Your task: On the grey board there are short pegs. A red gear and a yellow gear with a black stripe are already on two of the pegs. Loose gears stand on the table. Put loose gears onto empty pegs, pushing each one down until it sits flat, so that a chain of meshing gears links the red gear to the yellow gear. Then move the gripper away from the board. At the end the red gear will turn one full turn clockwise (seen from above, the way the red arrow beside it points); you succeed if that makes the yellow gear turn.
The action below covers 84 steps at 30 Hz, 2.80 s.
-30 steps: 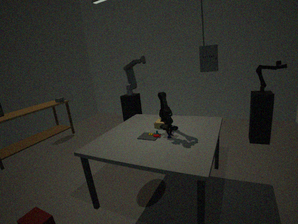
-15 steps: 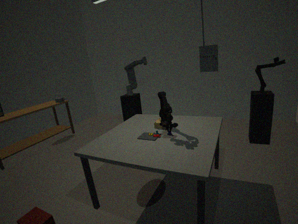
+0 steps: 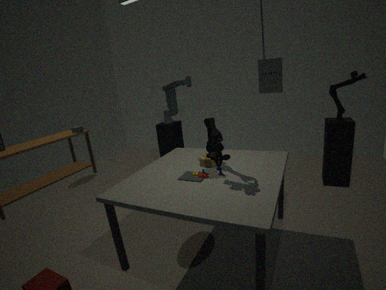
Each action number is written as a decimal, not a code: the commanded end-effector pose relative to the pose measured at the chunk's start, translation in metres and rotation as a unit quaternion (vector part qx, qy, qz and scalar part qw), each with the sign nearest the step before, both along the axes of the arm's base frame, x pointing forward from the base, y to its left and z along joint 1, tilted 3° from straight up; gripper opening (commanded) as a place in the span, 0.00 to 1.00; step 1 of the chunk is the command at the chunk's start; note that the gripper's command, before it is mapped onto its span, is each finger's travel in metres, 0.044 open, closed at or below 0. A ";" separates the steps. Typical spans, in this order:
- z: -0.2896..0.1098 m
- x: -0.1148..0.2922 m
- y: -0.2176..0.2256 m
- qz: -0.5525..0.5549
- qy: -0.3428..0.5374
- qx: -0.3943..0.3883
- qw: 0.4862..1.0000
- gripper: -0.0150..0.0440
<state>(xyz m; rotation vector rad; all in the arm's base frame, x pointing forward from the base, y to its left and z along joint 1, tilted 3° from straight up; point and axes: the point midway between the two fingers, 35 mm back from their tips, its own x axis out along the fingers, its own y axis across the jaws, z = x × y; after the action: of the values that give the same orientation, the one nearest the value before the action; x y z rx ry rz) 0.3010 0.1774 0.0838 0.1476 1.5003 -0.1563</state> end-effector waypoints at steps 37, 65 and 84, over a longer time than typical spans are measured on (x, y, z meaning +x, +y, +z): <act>0.053 -0.004 -0.038 -0.003 -0.006 0.000 1.000 0.25; 0.026 -0.009 -0.104 -0.005 -0.004 -0.002 1.000 0.25; 0.007 -0.022 -0.144 -0.007 -0.003 -0.003 1.000 0.25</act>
<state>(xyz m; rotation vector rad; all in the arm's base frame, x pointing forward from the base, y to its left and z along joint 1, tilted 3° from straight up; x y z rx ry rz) 0.2820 0.0394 0.0924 0.1503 1.5026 -0.1823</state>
